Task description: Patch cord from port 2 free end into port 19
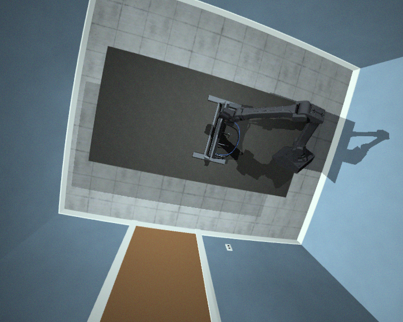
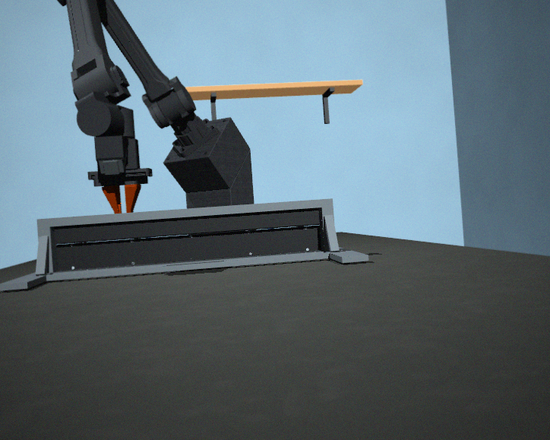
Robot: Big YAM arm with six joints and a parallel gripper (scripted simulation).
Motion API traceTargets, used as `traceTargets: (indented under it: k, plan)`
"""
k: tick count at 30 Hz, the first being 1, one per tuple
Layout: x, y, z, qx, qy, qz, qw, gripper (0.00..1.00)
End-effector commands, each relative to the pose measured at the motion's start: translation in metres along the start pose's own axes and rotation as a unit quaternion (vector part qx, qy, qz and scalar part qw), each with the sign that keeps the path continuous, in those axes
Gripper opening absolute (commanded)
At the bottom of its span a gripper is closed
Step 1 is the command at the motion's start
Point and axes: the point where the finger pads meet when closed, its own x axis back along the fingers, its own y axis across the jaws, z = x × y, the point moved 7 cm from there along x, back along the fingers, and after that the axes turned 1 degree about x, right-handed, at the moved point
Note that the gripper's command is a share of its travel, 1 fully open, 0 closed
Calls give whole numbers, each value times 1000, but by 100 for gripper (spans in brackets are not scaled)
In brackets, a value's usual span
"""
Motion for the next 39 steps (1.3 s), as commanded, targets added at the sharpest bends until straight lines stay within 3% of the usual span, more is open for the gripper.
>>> traceTargets:
  k: [1, 39]
  plan:
    - [20, 4, -45, -12, -61, -3, 998, 0]
    - [23, 4, -51, -13, -60, -2, 998, 0]
